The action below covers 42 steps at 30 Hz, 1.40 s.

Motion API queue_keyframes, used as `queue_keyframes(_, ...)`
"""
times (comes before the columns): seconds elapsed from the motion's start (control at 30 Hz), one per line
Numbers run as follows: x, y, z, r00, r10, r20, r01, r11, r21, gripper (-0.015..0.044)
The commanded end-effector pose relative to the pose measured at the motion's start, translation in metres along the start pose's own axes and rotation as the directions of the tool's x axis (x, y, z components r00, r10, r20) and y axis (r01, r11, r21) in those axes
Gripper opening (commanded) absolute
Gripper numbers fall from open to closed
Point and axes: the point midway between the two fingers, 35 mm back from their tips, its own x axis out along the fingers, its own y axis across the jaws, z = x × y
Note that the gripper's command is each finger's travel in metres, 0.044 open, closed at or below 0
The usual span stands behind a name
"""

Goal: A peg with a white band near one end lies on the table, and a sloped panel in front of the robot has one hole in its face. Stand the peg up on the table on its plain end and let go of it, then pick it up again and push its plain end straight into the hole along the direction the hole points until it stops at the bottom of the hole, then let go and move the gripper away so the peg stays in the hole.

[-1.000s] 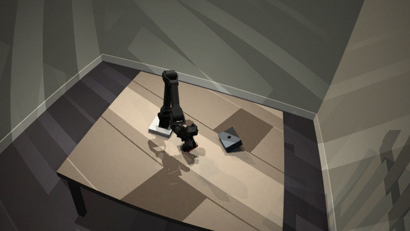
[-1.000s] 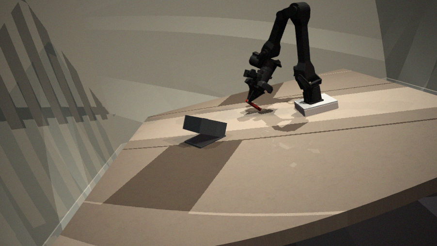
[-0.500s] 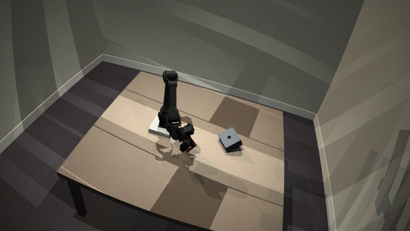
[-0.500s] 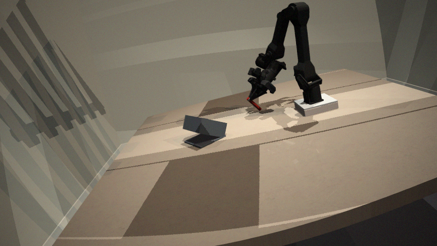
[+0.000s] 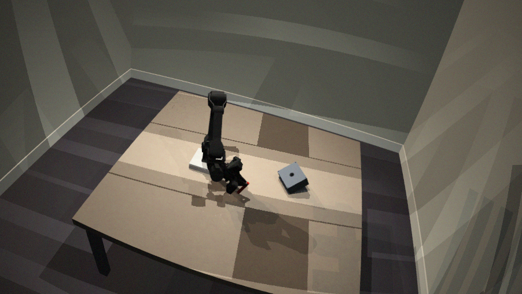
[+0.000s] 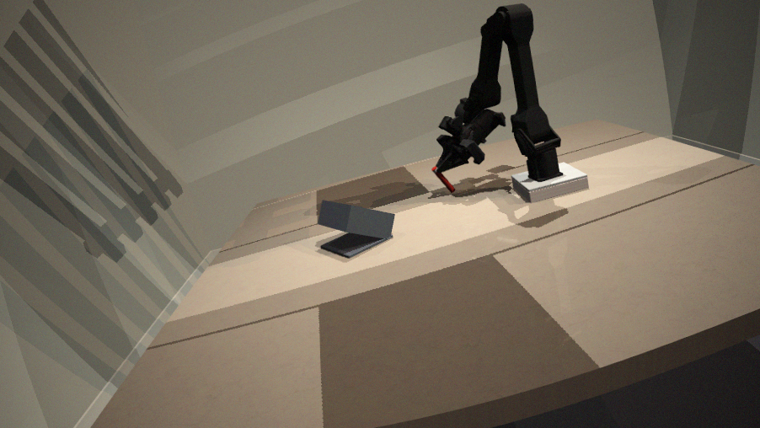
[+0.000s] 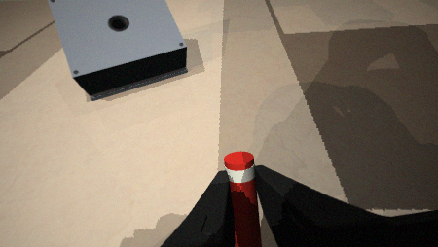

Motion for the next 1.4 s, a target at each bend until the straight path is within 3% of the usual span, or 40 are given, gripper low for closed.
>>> queue_keyframes(0.0,-0.002,0.003,-0.004,0.999,0.004,0.043,-0.005,1.000,0.009,0.0050)
queue_keyframes(1.07,-0.020,0.004,-0.018,0.950,0.002,0.314,-0.005,1.000,0.009,0.0050)
queue_keyframes(1.37,-0.020,0.004,-0.017,0.961,0.002,0.277,-0.005,1.000,0.009,0.0050)
